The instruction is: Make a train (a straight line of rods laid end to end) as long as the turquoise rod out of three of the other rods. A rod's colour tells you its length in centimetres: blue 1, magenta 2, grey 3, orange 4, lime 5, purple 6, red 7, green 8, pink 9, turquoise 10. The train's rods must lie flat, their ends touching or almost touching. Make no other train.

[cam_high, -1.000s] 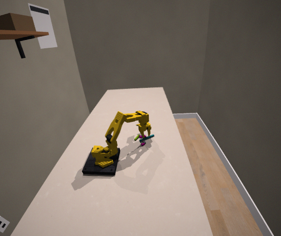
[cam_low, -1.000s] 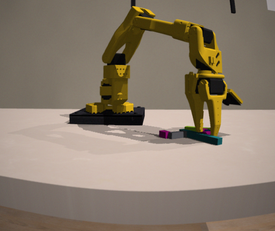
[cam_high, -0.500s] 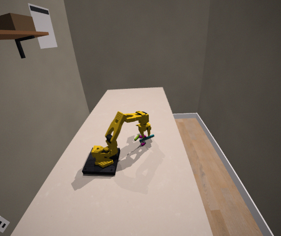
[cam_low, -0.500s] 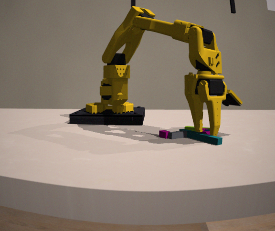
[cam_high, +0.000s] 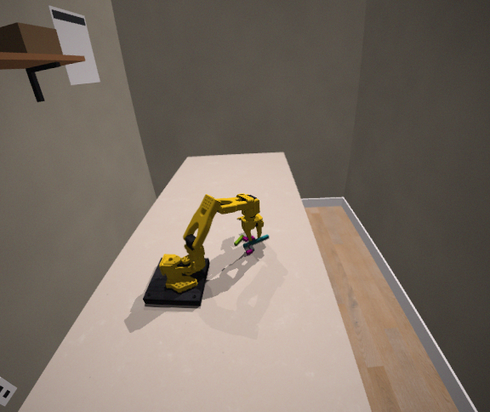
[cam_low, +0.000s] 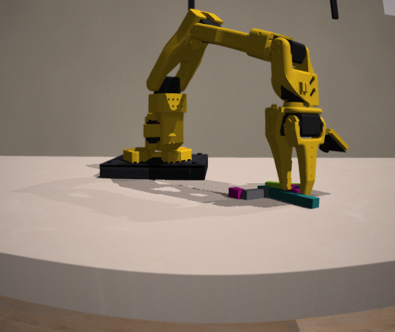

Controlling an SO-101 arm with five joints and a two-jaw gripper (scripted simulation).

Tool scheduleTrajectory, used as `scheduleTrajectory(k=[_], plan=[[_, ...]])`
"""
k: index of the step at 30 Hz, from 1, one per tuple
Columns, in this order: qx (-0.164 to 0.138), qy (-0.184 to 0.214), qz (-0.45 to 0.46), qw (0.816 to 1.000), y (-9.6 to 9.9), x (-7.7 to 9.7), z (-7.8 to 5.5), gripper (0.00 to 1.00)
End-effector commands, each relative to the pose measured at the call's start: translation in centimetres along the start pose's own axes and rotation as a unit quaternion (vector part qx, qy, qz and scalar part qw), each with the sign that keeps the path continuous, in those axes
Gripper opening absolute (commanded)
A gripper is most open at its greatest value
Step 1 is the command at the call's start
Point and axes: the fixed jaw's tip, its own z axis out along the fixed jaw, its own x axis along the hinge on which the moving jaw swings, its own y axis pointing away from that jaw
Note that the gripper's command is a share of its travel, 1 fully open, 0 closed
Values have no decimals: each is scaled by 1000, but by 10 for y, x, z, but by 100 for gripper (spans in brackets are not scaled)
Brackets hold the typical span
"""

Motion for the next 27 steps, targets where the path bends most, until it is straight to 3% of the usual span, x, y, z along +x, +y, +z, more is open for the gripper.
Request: scheduleTrajectory(k=[1,27], plan=[[-17,4,8,1000,5,4,7,15],[-17,4,8,1000,5,4,7,0]])
